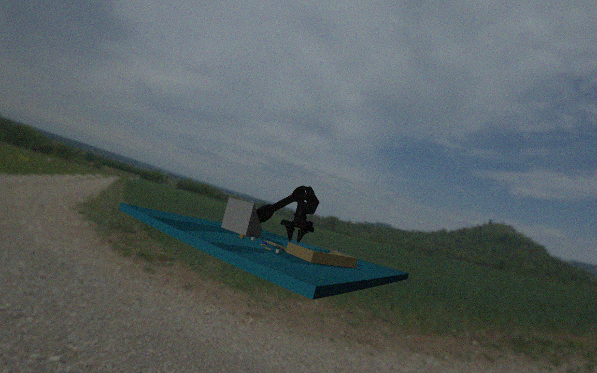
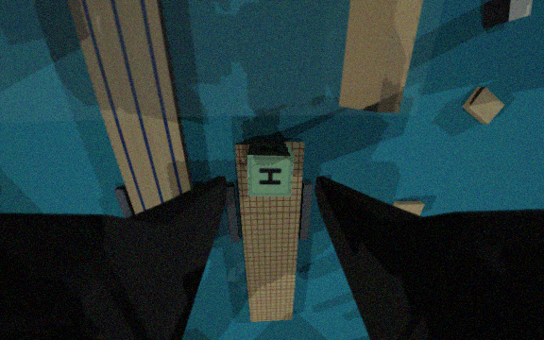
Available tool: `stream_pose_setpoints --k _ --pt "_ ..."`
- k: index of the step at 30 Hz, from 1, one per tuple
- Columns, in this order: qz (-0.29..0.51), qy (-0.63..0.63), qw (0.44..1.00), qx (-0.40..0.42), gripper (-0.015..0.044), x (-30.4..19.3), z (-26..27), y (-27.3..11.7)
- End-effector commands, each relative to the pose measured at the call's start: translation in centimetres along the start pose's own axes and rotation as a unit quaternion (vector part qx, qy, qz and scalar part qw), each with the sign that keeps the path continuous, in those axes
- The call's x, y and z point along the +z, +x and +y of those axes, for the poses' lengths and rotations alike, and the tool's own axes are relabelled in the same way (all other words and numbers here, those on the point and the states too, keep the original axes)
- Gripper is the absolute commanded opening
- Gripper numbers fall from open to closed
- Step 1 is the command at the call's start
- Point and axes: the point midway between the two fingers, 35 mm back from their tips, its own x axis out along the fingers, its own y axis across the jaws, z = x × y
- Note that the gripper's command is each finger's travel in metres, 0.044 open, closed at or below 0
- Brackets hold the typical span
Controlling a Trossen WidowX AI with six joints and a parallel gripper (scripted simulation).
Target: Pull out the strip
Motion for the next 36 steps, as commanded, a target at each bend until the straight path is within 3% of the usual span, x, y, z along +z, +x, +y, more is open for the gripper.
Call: stream_pose_setpoints --k 1,29,33,36 --pt "0.006 0.006 1.000 0.003 0.0250 -0.2 -0.1 1.2" --pt "0.007 0.006 1.000 0.004 0.0250 -0.4 0.0 4.2" --pt "0.004 0.001 1.000 0.002 0.0145 -0.3 0.1 3.9" --pt "0.004 0.001 1.000 0.002 0.0125 -0.3 0.1 3.9"
